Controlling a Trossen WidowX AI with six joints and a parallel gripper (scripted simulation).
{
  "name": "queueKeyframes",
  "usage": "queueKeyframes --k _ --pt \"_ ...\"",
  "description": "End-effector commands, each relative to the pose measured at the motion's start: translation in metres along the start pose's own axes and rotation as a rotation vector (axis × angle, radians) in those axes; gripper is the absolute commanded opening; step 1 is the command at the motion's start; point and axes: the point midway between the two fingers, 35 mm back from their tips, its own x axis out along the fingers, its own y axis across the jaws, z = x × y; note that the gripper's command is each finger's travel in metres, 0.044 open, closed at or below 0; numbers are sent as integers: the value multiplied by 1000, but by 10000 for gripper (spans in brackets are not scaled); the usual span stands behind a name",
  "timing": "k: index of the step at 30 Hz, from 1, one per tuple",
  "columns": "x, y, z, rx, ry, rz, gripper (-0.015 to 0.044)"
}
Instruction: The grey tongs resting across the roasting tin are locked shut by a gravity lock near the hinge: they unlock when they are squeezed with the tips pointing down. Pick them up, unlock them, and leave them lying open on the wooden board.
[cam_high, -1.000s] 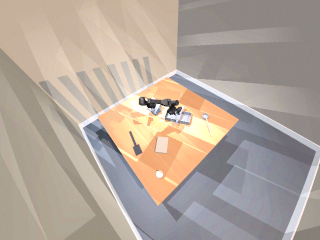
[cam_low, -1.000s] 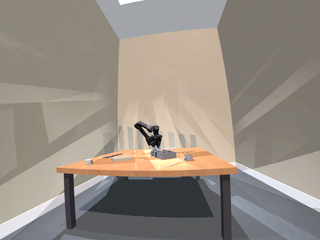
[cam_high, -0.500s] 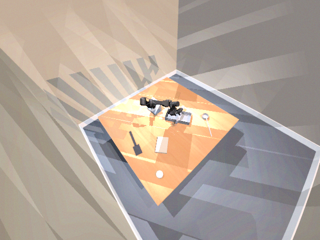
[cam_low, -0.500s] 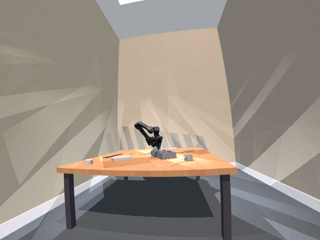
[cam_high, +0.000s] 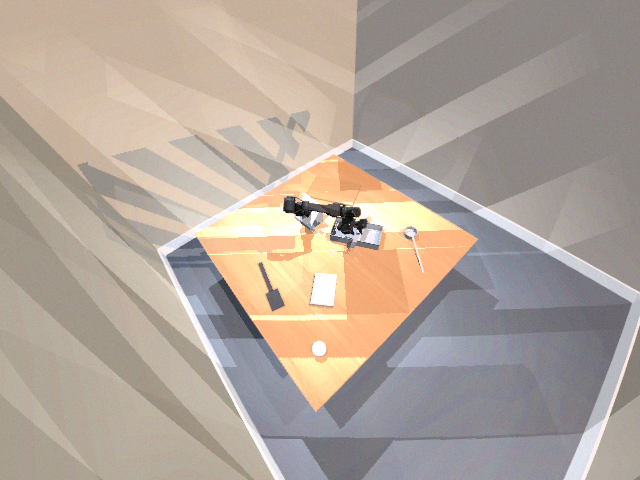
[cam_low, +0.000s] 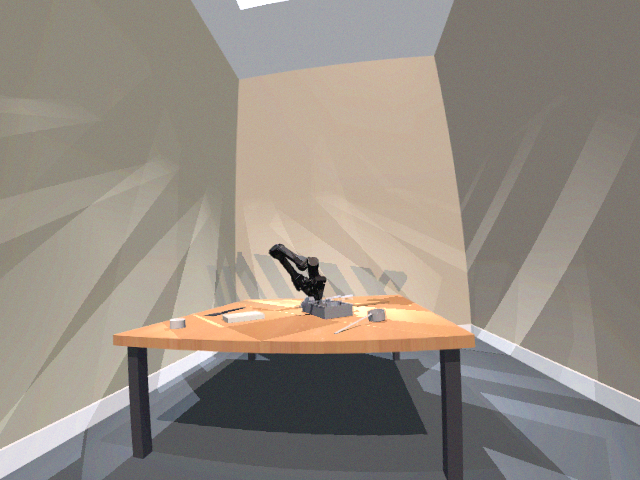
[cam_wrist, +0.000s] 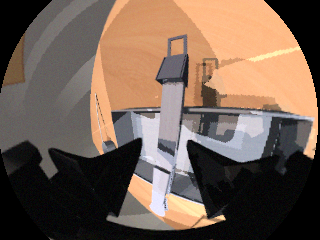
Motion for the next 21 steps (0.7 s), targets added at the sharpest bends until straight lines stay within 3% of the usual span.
queueKeyframes --k 1,21 --pt "8 -1 -1 -4 5 -4 260" --pt "40 -4 0 -5 0 -3 260"
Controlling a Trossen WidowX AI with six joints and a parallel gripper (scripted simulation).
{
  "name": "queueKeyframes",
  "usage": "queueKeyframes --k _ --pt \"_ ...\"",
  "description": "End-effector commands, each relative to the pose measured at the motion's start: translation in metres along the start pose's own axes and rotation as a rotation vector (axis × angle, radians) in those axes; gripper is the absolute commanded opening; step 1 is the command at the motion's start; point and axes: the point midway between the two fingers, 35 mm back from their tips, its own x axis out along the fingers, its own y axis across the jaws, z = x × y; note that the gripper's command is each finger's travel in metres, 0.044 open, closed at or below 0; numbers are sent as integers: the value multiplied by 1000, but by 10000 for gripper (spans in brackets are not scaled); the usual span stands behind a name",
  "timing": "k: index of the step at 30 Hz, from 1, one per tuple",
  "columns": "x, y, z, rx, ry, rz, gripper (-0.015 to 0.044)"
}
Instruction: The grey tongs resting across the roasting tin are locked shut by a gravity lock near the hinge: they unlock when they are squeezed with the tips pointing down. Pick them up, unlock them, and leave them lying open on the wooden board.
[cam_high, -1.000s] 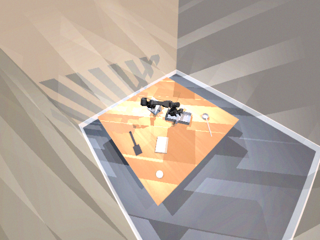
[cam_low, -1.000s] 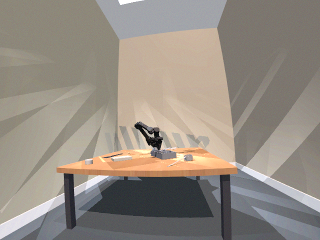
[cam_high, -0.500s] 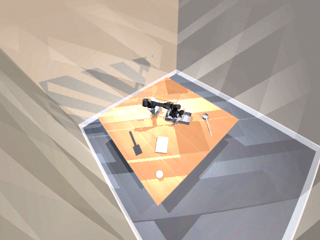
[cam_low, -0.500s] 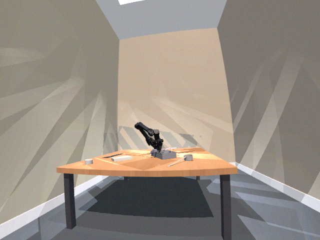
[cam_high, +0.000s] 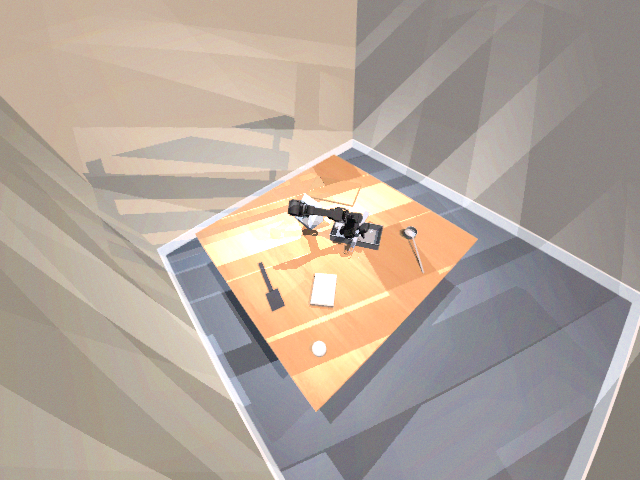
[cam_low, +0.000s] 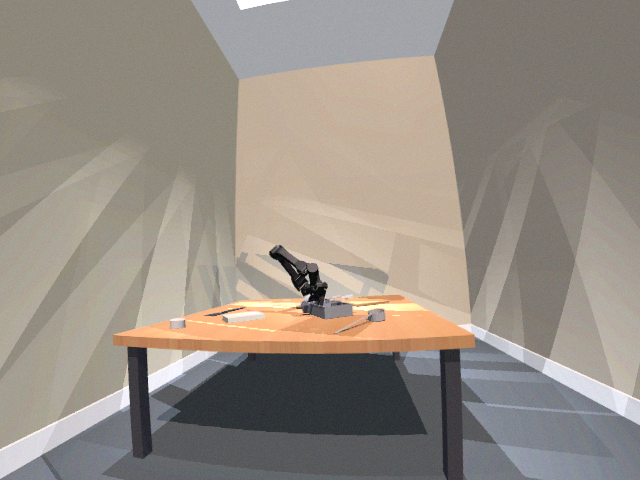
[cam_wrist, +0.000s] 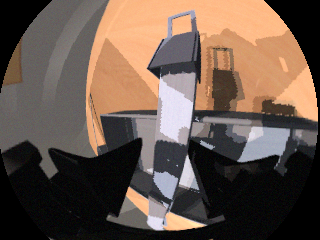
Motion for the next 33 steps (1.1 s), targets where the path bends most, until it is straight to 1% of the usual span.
queueKeyframes --k 1,3,9,19,24,26,29,31,33 --pt "7 -2 -1 -4 4 -3 260" --pt "7 -2 -1 -4 4 -3 260" --pt "4 -1 0 0 0 -2 103" --pt "4 -1 0 0 0 -2 36" --pt "4 -1 0 0 0 -2 -95" --pt "-2 4 0 0 1 -2 -148" --pt "-26 20 -1 -1 5 -3 -150" --pt "-51 33 0 -2 7 -3 -150" --pt "-63 38 0 -3 7 -3 -150"
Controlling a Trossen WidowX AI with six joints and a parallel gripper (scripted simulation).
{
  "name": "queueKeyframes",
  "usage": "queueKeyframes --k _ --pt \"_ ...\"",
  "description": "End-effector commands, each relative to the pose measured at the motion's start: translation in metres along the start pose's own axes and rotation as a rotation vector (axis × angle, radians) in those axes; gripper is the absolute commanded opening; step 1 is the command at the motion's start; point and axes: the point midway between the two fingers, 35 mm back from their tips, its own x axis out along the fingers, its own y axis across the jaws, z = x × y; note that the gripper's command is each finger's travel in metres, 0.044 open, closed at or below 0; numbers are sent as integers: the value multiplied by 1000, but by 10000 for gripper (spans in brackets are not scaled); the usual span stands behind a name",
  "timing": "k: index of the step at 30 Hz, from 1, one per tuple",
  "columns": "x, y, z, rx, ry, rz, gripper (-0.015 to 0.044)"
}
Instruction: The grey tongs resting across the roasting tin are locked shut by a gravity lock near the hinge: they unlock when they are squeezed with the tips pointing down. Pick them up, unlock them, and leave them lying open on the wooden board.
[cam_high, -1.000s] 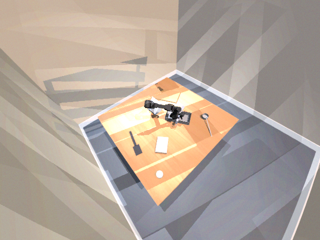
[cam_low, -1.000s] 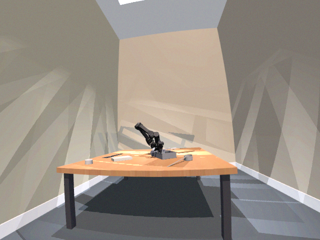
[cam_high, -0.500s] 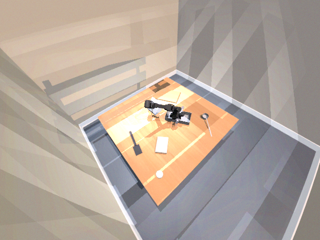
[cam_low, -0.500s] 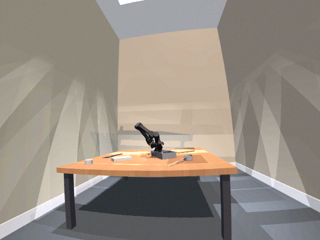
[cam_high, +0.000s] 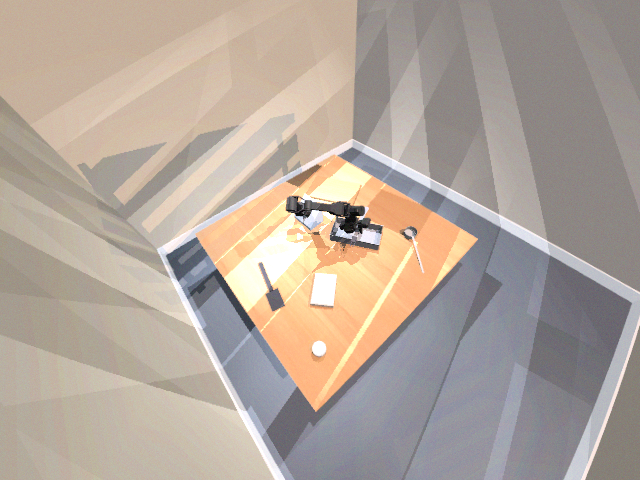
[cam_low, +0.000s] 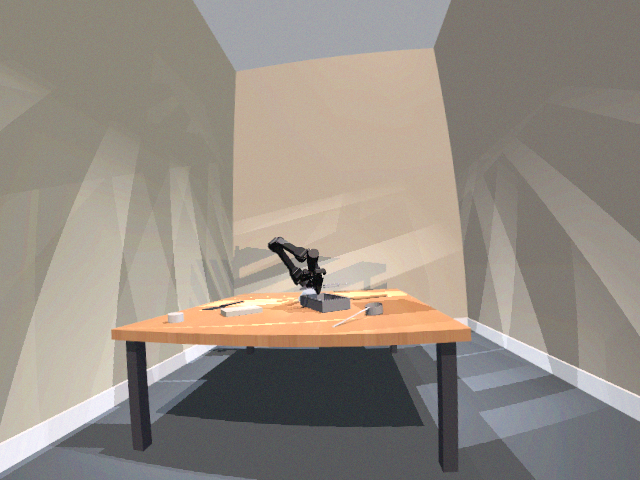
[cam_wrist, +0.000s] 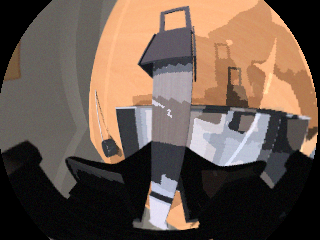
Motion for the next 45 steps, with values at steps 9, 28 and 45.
queueKeyframes --k 9,28,45 --pt "-27 17 4 16 -7 28 -150" --pt "-20 19 0 18 20 -167 -150" --pt "-21 16 1 20 15 -376 -150"
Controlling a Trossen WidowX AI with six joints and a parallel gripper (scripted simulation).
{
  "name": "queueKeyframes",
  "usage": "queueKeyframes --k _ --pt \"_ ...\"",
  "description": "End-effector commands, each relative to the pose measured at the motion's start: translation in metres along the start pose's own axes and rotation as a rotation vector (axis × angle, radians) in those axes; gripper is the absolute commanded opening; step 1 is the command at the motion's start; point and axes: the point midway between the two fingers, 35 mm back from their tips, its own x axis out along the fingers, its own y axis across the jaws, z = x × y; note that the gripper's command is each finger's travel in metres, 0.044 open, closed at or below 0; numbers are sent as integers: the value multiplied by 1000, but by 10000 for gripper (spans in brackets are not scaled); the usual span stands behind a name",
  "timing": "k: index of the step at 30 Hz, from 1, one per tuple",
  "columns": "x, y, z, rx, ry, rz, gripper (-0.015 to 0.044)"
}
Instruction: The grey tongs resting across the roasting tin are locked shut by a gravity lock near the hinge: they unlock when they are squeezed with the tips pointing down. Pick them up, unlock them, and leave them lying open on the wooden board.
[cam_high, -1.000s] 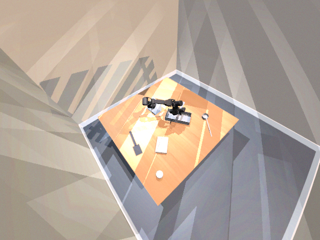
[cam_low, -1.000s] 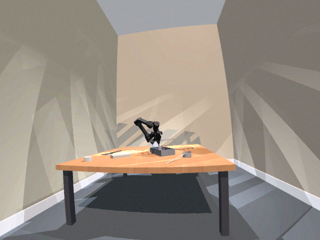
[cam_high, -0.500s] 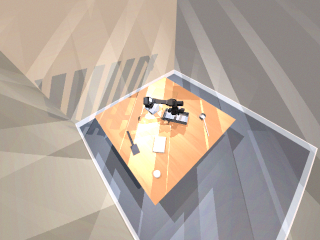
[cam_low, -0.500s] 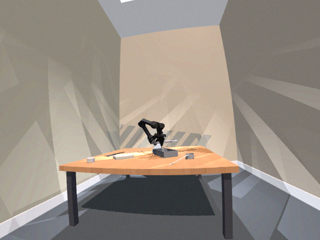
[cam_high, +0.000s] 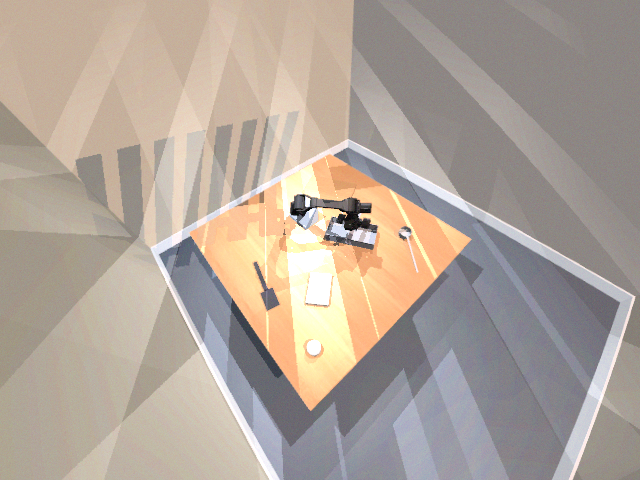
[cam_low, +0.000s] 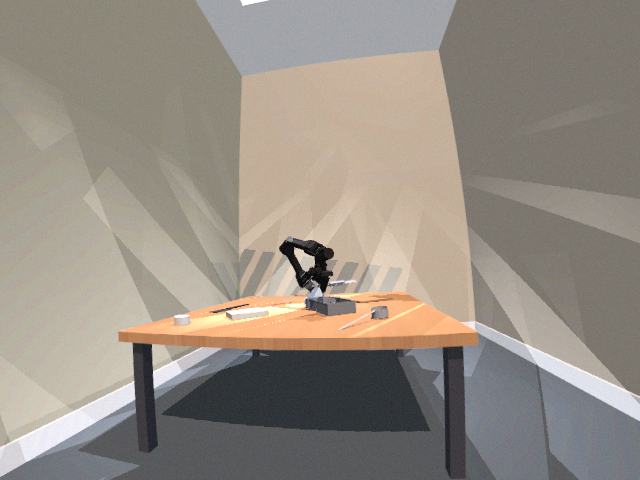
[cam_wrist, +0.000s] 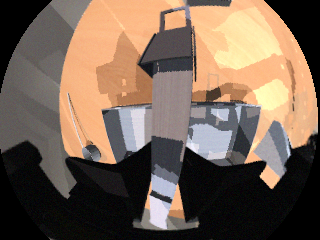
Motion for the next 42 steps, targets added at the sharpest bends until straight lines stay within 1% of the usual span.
queueKeyframes --k 1,10,20,29,42 --pt "-1 0 0 6 2 -43 -150" --pt "-4 -4 3 9 -14 -145 -150" --pt "-5 -4 -2 -13 -16 -143 -150" --pt "-26 -1 -64 -204 23 -125 -150" --pt "-54 -22 -164 -497 55 -118 -150"
